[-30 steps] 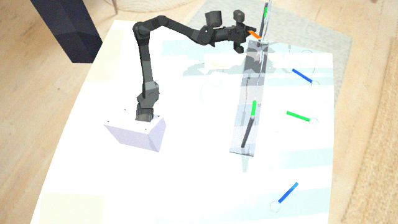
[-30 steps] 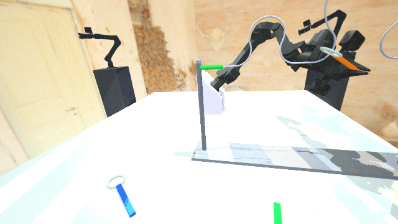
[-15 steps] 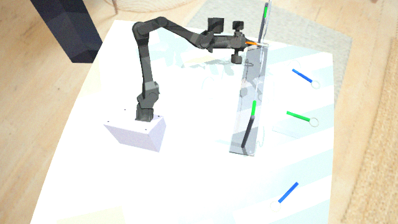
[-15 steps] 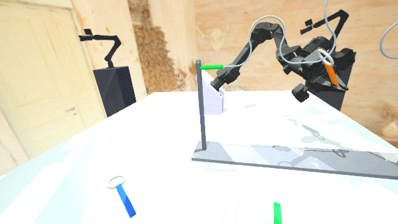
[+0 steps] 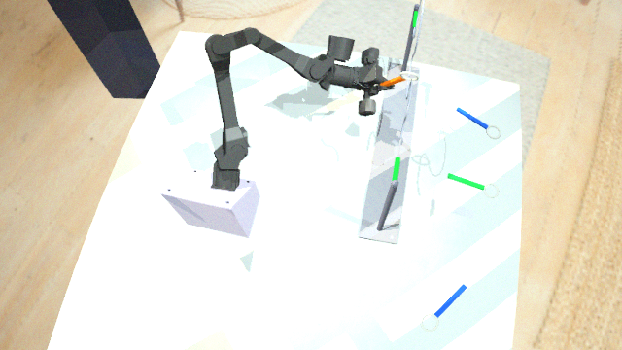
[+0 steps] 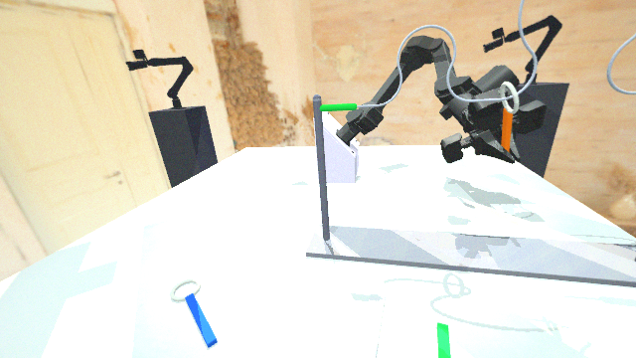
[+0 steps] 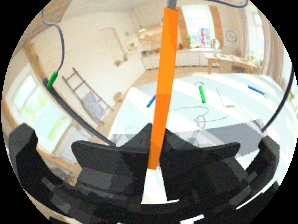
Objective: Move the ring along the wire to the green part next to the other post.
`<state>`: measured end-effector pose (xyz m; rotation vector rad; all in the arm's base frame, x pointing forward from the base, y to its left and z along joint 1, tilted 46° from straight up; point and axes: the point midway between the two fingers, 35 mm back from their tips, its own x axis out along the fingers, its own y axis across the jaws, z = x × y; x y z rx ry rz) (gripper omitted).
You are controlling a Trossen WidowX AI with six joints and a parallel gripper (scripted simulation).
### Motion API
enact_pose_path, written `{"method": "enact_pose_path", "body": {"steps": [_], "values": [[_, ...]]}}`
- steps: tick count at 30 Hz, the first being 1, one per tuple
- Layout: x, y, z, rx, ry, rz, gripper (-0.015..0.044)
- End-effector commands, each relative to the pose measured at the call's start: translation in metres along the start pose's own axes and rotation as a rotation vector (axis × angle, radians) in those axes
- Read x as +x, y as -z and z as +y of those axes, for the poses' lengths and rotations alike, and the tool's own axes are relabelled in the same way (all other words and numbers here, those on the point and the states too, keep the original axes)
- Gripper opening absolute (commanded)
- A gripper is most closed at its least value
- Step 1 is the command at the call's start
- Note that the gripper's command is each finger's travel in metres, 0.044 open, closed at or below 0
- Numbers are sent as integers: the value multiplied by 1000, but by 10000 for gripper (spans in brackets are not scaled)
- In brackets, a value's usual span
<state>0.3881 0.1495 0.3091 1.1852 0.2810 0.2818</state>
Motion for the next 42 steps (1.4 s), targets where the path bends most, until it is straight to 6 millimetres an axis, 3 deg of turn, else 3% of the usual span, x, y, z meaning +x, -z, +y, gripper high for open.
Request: {"method": "enact_pose_path", "body": {"steps": [1,14,42], "values": [[-3,0,-13,-75,41,11,-150],[-11,-6,-46,-237,136,32,-150],[-22,-18,-84,-347,200,44,-150]]}}
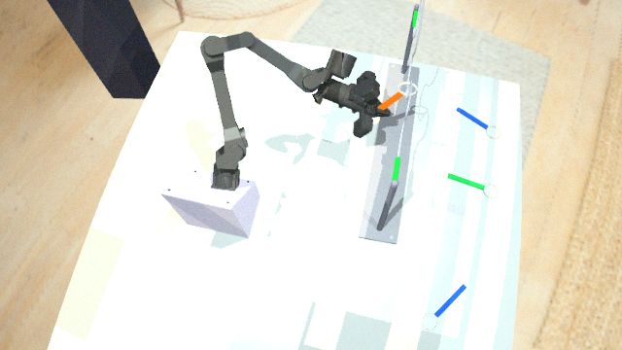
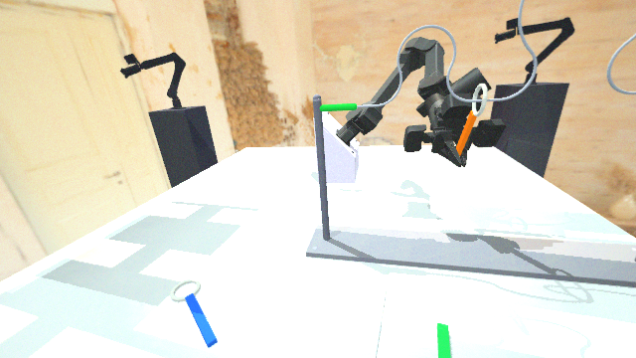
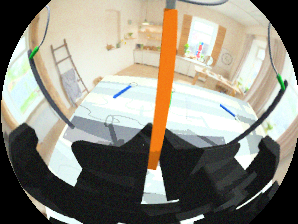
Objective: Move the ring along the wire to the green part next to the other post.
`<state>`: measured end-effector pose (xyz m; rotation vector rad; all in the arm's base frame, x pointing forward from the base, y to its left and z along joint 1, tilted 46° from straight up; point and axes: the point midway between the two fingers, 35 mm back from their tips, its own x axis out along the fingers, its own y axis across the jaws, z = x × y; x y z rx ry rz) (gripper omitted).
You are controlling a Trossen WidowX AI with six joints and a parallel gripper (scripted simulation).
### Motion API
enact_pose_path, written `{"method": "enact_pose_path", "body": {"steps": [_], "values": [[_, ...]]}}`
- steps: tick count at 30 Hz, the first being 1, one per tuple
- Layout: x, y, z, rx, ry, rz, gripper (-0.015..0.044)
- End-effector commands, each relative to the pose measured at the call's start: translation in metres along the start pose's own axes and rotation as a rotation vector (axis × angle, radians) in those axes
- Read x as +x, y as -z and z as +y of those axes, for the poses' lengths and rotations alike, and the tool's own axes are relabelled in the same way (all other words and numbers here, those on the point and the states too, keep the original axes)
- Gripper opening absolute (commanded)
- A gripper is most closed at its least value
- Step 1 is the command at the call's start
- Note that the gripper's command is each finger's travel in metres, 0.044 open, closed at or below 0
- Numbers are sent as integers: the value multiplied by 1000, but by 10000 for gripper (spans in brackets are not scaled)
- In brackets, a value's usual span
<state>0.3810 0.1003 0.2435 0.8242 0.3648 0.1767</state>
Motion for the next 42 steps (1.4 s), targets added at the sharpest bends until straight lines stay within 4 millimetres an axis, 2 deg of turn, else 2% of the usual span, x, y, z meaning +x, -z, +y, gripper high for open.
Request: {"method": "enact_pose_path", "body": {"steps": [1,22,42], "values": [[-1,1,-8,-26,13,4,-150],[-12,-6,-61,-302,173,38,-150],[-38,-40,-117,-722,414,90,-150]]}}
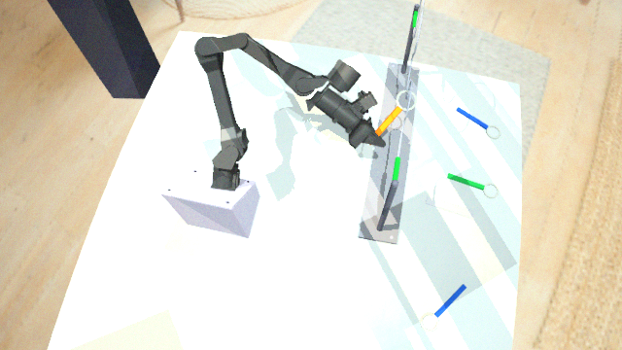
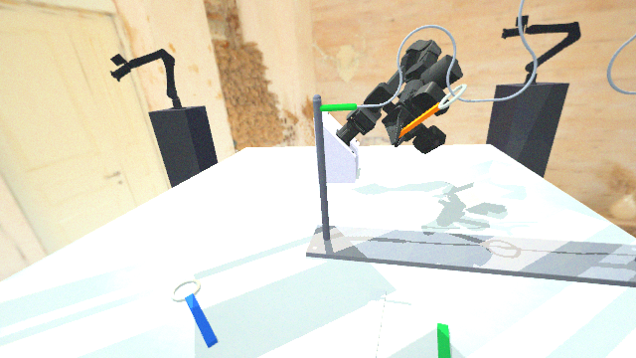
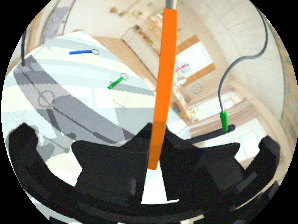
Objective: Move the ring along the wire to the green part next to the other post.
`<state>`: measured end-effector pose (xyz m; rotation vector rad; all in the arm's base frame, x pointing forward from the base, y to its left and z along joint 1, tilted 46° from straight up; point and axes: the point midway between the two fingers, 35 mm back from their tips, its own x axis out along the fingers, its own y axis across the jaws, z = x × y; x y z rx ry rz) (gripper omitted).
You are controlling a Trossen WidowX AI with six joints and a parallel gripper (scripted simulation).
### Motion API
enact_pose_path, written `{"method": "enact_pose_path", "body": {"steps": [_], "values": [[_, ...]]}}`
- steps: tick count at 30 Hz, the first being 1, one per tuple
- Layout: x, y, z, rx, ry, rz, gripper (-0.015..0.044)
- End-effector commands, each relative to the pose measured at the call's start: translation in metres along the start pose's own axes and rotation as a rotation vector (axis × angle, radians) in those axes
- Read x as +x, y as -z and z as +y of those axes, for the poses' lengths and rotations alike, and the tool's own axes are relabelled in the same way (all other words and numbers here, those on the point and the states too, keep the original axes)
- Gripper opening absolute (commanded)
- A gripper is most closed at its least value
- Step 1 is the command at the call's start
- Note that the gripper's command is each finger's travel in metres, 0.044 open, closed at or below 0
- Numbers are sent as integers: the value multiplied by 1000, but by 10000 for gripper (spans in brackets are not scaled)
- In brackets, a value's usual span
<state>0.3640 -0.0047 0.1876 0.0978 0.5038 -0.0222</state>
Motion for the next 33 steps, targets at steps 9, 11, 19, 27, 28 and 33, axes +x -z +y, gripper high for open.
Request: {"method": "enact_pose_path", "body": {"steps": [9,11,19,27,28,33], "values": [[-10,-9,-43,-262,154,24,-150],[-12,-11,-50,-305,179,30,-150],[-22,-22,-75,-474,277,51,-150],[-32,-36,-94,-623,362,70,-150],[-33,-37,-96,-639,371,72,-150],[-39,-45,-105,-710,412,81,-150]]}}
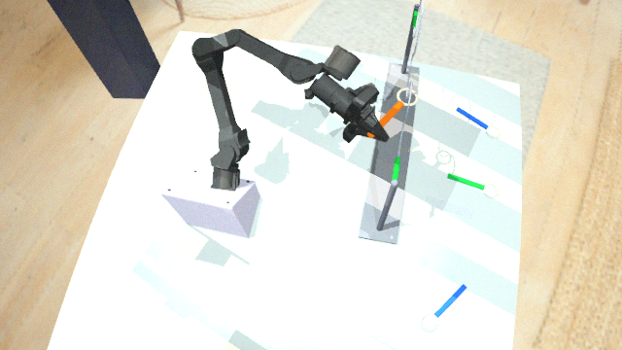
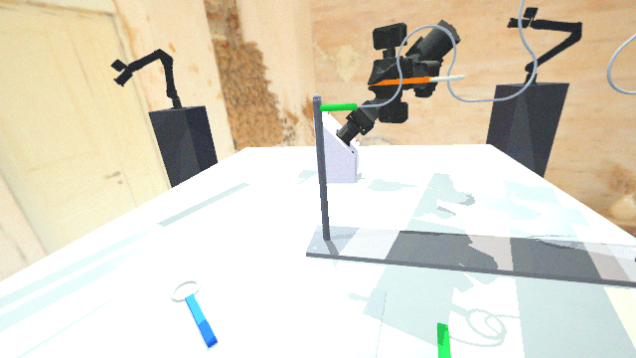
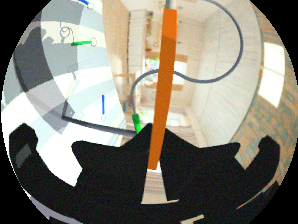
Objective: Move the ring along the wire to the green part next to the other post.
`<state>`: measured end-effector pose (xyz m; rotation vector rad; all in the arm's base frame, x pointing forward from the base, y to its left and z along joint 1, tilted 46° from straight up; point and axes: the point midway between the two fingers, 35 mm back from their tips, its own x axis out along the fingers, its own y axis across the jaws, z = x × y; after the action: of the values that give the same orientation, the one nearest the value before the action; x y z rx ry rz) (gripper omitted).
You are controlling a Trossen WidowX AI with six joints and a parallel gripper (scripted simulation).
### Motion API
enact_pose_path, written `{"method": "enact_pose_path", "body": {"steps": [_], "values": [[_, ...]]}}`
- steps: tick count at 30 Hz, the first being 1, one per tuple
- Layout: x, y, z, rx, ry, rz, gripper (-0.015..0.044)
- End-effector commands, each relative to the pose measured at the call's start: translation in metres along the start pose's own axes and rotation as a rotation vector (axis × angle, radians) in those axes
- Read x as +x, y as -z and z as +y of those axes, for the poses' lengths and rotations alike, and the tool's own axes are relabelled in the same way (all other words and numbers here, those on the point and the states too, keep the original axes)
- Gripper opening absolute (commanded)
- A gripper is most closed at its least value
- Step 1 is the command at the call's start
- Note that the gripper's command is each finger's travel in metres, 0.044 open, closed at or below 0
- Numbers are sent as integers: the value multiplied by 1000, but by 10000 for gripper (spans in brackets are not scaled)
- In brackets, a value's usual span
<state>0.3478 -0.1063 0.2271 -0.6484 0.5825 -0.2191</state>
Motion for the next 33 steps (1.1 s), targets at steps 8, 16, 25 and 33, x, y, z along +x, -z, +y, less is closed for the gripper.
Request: {"method": "enact_pose_path", "body": {"steps": [8,16,25,33], "values": [[-6,-4,-29,-130,83,15,-150],[-9,-7,-38,-144,91,16,-150],[-9,-7,-37,-69,48,6,-150],[-8,-7,-29,59,-24,-10,-150]]}}
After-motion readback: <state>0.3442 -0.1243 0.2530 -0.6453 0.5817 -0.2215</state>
